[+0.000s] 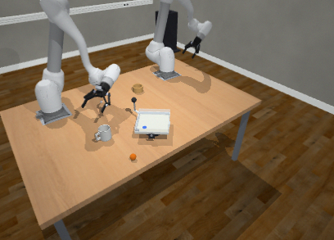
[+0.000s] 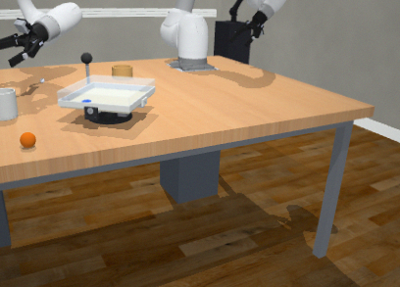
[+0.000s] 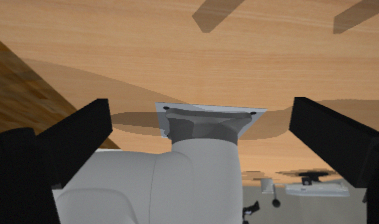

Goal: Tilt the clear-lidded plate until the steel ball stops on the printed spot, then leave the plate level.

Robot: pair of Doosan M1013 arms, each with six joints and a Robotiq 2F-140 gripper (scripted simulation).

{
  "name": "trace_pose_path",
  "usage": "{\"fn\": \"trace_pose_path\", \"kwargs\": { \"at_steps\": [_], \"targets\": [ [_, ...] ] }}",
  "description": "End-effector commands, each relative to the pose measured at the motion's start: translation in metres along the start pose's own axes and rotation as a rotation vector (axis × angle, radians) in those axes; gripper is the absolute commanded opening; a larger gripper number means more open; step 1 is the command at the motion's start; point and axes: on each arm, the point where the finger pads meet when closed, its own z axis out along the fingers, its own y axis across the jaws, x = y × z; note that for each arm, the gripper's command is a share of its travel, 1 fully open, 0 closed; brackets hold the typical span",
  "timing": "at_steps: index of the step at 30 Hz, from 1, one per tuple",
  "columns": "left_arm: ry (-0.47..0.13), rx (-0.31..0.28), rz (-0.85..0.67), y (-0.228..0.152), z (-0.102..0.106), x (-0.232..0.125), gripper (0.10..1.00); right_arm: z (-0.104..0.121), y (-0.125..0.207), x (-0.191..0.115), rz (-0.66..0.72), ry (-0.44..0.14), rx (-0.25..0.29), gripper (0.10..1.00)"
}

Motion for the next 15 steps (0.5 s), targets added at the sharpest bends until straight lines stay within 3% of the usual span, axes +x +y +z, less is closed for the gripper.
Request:
{"fn": "trace_pose_path", "kwargs": {
  "at_steps": [1, 2, 3, 5, 6, 8, 9, 10, 11, 12, 13, 14, 15],
  "targets": [
    [0.001, 0.000, 0.000, 0.000, 0.000, 0.000, 1.000, -0.043, -0.050, -0.003, 0.101, -0.249, -0.077, 1.000],
    [0.001, 0.000, 0.000, 0.000, 0.000, 0.000, 1.000, -0.043, -0.050, -0.003, 0.124, -0.305, -0.094, 1.000],
    [0.001, 0.000, 0.000, 0.000, 0.000, 0.000, 1.000, -0.065, -0.075, -0.001, 0.156, -0.361, -0.098, 1.000],
    [0.001, 0.000, 0.000, 0.000, 0.000, 0.000, 1.000, -0.065, -0.075, -0.001, 0.156, -0.361, -0.098, 1.000],
    [0.001, 0.000, 0.000, 0.000, 0.000, 0.000, 1.000, -0.091, -0.103, 0.000, 0.231, -0.522, -0.132, 1.000],
    [0.001, 0.000, 0.000, 0.000, 0.000, 0.000, 1.000, -0.091, -0.103, 0.000, 0.257, -0.586, -0.153, 1.000],
    [0.001, 0.000, 0.000, 0.000, 0.000, 0.000, 1.000, -0.112, -0.126, 0.002, 0.297, -0.663, -0.163, 1.000],
    [0.001, 0.000, 0.000, 0.000, 0.000, 0.000, 1.000, -0.112, -0.126, 0.002, 0.314, -0.705, -0.178, 1.000],
    [0.001, 0.000, 0.000, 0.000, 0.000, 0.000, 1.000, -0.112, -0.126, 0.002, 0.314, -0.705, -0.178, 1.000],
    [0.001, 0.000, 0.000, 0.000, 0.000, 0.000, 1.000, -0.131, -0.147, 0.003, 0.365, -0.812, -0.200, 1.000],
    [0.001, 0.000, 0.000, 0.000, 0.000, 0.000, 1.000, -0.131, -0.147, 0.003, 0.365, -0.812, -0.200, 1.000],
    [0.001, 0.000, 0.000, 0.000, 0.000, 0.000, 1.000, -0.148, -0.165, 0.004, 0.410, -0.907, -0.220, 1.000],
    [0.001, 0.000, 0.000, 0.000, 0.000, 0.000, 1.000, -0.148, -0.165, 0.004, 0.410, -0.907, -0.220, 1.000]
  ]
}}
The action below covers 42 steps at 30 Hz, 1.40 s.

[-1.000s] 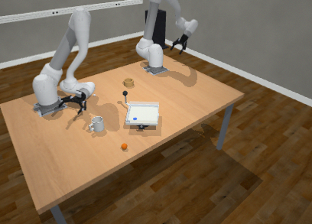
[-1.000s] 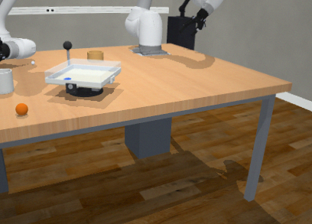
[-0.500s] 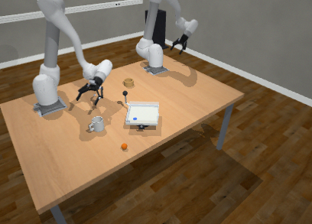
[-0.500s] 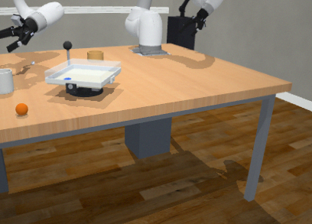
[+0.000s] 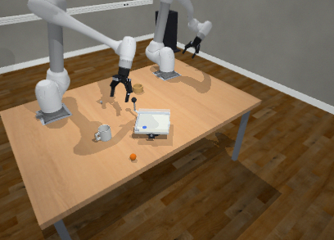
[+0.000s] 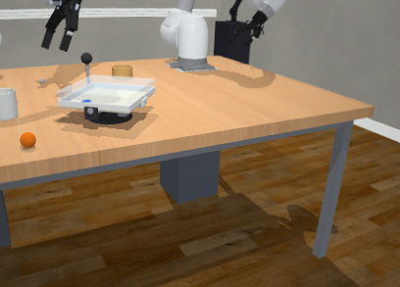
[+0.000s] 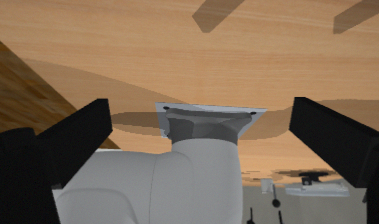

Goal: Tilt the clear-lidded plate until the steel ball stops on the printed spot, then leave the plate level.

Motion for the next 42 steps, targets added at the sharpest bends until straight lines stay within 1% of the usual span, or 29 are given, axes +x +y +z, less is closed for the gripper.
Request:
{"fn": "trace_pose_path", "kwargs": {
  "at_steps": [1, 2, 3, 4, 5, 7, 8, 10, 13, 14, 42],
  "targets": [
    [0.001, 0.000, 0.000, 0.000, 0.000, 0.000, 1.000, -0.022, -0.022, -0.036, 0.089, -0.207, -0.061, 1.000],
    [0.001, 0.000, 0.000, 0.000, 0.000, 0.000, 1.000, -0.031, -0.031, -0.049, 0.121, -0.276, -0.075, 1.000],
    [0.001, 0.000, 0.000, 0.000, 0.000, 0.000, 1.000, -0.031, -0.031, -0.049, 0.121, -0.276, -0.075, 1.000],
    [0.001, 0.000, 0.000, 0.000, 0.000, 0.000, 1.000, -0.039, -0.039, -0.059, 0.147, -0.332, -0.086, 1.000],
    [0.001, 0.000, 0.000, 0.000, 0.000, 0.000, 1.000, -0.045, -0.044, -0.066, 0.167, -0.374, -0.094, 1.000],
    [0.001, 0.000, 0.000, 0.000, 0.000, 0.000, 1.000, -0.045, -0.044, -0.066, 0.167, -0.374, -0.094, 1.000],
    [0.001, 0.000, 0.000, 0.000, 0.000, 0.000, 1.000, -0.049, -0.048, -0.072, 0.181, -0.405, -0.100, 1.000],
    [0.001, 0.000, 0.000, 0.000, 0.000, 0.000, 1.000, -0.054, -0.053, -0.077, 0.197, -0.436, -0.106, 1.000],
    [0.001, 0.000, 0.000, 0.000, 0.000, 0.000, 1.000, -0.054, -0.054, -0.078, 0.199, -0.442, -0.107, 1.000],
    [0.001, 0.000, 0.000, 0.000, 0.000, 0.000, 1.000, -0.054, -0.054, -0.078, 0.199, -0.442, -0.107, 0.424],
    [0.001, 0.000, 0.000, 0.000, 0.000, 0.000, 1.000, -0.054, -0.054, -0.078, 0.199, -0.442, -0.107, 0.424]
  ]
}}
